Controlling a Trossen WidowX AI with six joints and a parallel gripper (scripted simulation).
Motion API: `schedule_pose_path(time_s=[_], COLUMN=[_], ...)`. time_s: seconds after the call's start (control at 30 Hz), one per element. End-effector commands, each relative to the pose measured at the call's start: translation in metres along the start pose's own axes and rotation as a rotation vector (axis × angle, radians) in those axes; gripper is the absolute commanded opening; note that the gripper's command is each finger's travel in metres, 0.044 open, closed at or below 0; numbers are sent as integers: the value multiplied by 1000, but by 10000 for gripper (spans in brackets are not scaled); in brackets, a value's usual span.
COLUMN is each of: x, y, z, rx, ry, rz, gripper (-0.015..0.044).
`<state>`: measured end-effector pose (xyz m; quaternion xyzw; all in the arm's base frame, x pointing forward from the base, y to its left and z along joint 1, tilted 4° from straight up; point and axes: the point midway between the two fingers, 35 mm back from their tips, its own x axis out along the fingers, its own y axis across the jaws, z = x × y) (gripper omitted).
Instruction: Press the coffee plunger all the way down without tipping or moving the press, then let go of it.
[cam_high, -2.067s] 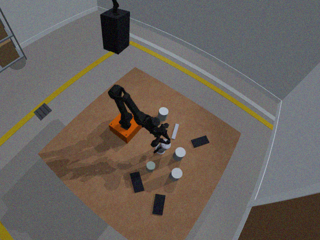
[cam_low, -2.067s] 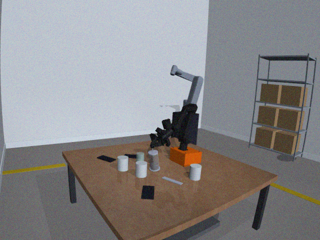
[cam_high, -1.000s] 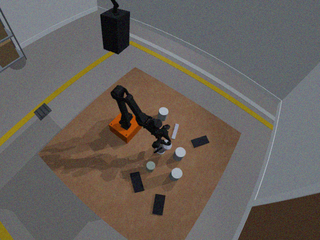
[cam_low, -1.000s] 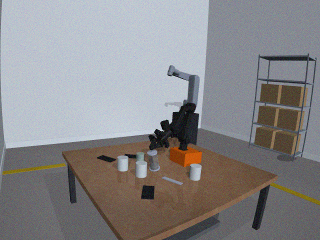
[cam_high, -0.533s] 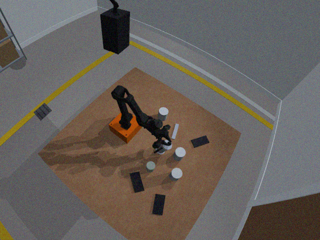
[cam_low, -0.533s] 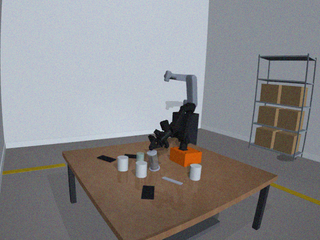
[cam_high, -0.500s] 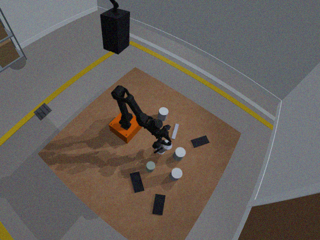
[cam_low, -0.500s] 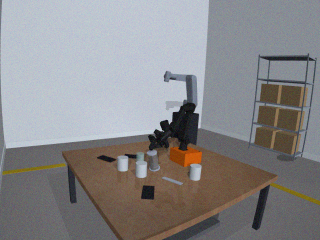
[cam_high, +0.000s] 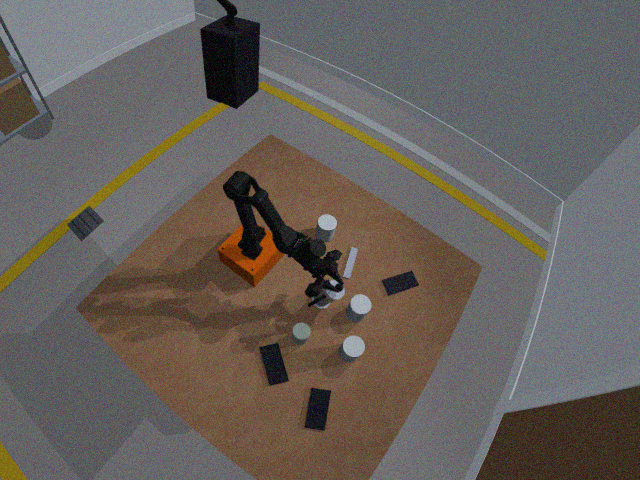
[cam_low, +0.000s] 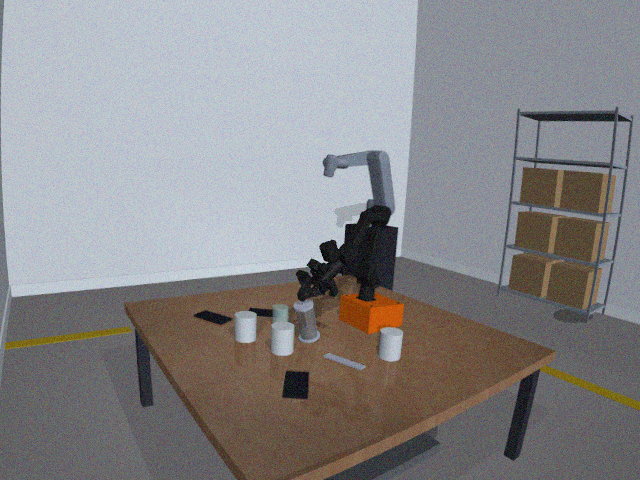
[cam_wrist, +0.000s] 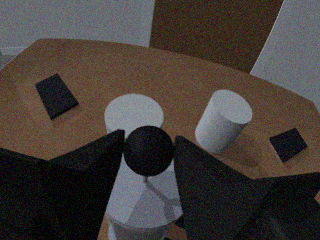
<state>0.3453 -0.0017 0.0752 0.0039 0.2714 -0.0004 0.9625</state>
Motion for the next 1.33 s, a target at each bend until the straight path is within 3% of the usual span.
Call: schedule_pose_path(time_s=[0.0,0.4,0.73,1.1,1.3], x=[0,0,-10,-85,-85], y=[0,0,1,0,0], z=[0,0,10,40,38], rx=[0,0,3,1,1], ry=[1,1,-1,25,25], rz=[0,0,5,1,1], gripper=[121,436,440,440,440])
